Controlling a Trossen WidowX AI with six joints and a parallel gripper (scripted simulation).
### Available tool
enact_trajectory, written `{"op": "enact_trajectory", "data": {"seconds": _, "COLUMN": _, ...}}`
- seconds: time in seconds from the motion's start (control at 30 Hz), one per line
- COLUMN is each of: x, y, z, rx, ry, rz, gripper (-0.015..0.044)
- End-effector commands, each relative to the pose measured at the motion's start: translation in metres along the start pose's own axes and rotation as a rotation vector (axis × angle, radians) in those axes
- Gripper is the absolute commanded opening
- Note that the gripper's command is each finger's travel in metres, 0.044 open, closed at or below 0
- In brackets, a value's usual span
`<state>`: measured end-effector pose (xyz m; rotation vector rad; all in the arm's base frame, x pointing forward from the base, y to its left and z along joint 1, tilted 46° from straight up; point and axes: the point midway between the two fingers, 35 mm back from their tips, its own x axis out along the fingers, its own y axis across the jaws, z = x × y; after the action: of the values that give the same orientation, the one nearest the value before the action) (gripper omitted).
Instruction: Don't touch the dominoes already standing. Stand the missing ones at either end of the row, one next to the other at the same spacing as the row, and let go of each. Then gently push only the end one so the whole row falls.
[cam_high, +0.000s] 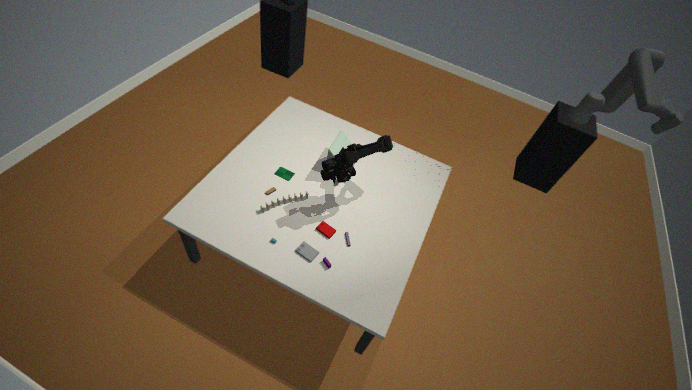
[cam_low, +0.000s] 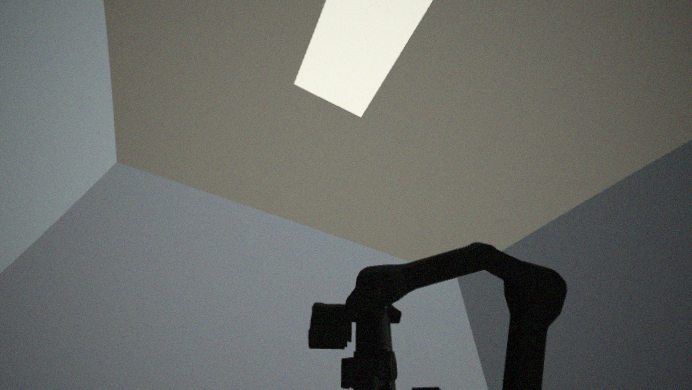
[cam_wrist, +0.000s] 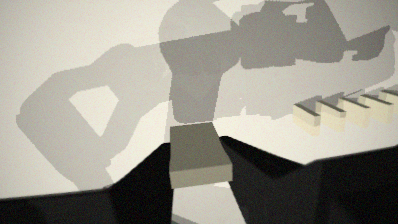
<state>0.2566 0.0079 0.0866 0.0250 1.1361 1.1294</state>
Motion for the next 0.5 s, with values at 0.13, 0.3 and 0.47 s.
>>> {"op": "enact_trajectory", "data": {"seconds": 0.13, "x": -0.004, "y": -0.070, "z": -0.026, "rx": 0.940, "ry": -0.005, "rz": -0.013, "gripper": 0.0107}}
{"op": "enact_trajectory", "data": {"seconds": 0.3, "x": -0.001, "y": -0.106, "z": -0.050, "rx": 1.472, "ry": -0.009, "rz": -0.008, "gripper": 0.0107}}
{"op": "enact_trajectory", "data": {"seconds": 0.47, "x": 0.000, "y": -0.111, "z": -0.053, "rx": 1.543, "ry": -0.009, "rz": -0.006, "gripper": 0.0107}}
